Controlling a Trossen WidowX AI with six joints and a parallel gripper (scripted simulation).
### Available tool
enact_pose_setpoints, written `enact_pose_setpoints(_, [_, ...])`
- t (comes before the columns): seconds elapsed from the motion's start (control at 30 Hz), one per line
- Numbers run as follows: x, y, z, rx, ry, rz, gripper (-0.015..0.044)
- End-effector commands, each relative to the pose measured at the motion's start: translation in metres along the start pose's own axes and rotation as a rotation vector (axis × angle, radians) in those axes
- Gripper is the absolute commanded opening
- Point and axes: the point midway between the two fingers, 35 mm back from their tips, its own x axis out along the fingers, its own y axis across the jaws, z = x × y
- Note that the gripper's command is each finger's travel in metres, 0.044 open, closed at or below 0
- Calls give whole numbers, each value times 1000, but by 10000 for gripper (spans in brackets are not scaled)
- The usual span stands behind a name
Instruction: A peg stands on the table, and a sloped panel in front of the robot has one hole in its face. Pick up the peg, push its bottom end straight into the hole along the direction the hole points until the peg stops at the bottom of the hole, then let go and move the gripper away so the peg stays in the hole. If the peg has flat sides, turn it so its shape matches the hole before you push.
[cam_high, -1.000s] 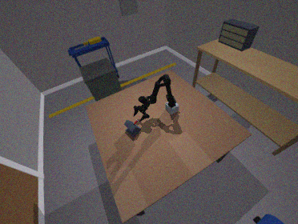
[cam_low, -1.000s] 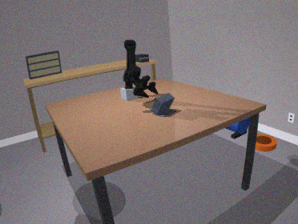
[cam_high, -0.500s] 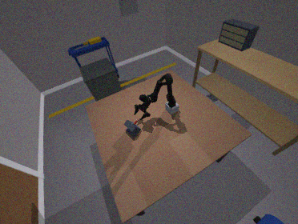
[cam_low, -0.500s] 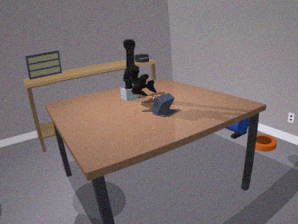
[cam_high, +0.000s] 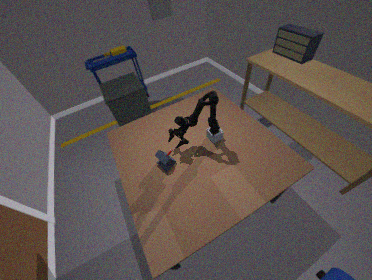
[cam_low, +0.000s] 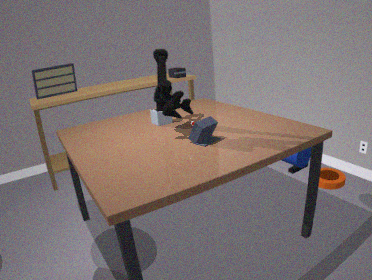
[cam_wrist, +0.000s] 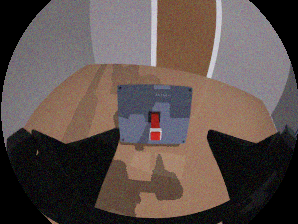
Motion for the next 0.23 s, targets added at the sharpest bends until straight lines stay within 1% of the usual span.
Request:
enact_pose_setpoints(0.0, [-4,1,-1,-1,3,3,440])
enact_pose_setpoints(0.2, [-9,0,-1,0,3,3,440])
